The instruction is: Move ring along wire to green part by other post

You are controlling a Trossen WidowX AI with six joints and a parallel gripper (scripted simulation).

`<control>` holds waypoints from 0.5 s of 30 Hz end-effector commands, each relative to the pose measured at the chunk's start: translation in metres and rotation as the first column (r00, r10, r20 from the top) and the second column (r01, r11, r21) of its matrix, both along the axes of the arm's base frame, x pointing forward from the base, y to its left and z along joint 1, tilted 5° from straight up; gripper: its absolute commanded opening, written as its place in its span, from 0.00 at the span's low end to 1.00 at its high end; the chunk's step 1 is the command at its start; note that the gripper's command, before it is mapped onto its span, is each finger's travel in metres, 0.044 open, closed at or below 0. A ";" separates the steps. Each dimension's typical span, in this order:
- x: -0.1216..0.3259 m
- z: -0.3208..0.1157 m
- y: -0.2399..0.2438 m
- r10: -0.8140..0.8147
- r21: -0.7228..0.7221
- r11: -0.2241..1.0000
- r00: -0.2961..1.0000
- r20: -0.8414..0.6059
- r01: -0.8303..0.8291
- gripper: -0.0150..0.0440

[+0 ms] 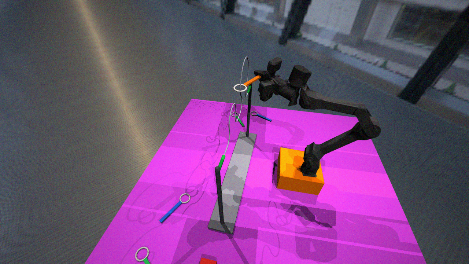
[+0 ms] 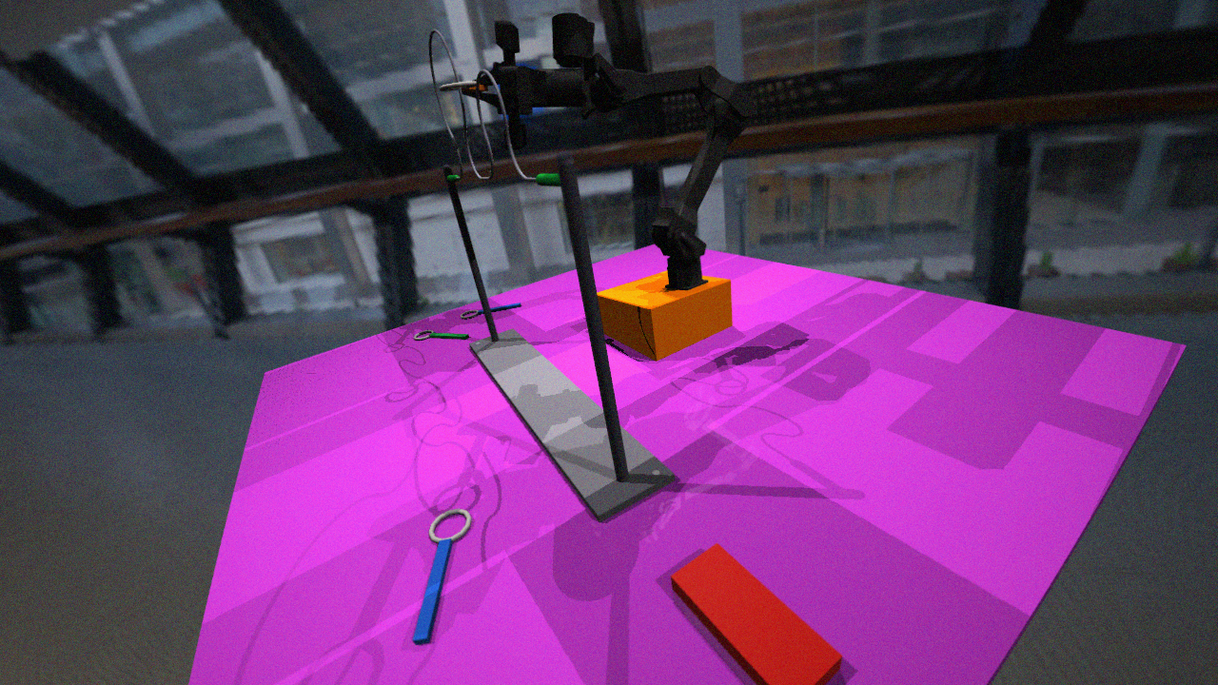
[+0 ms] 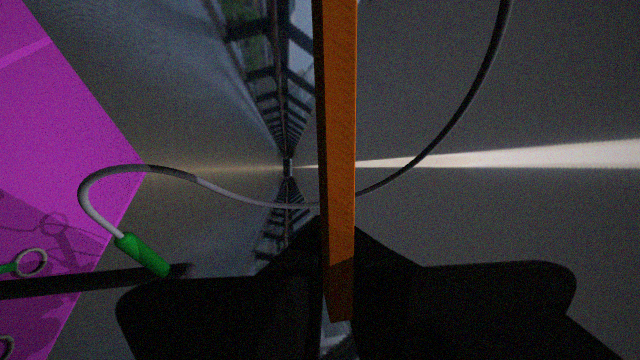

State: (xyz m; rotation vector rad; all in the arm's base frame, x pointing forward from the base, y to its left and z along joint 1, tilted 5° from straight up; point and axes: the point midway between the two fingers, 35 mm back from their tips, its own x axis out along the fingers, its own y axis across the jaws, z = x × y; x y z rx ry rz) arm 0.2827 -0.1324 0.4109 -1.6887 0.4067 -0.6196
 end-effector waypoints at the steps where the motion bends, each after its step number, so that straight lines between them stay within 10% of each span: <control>1: -0.001 0.002 0.001 0.002 -0.048 0.999 1.000 -0.005 -0.003 0.00; 15: 0.000 0.008 0.002 0.001 -0.220 0.975 1.000 -0.029 -0.007 0.00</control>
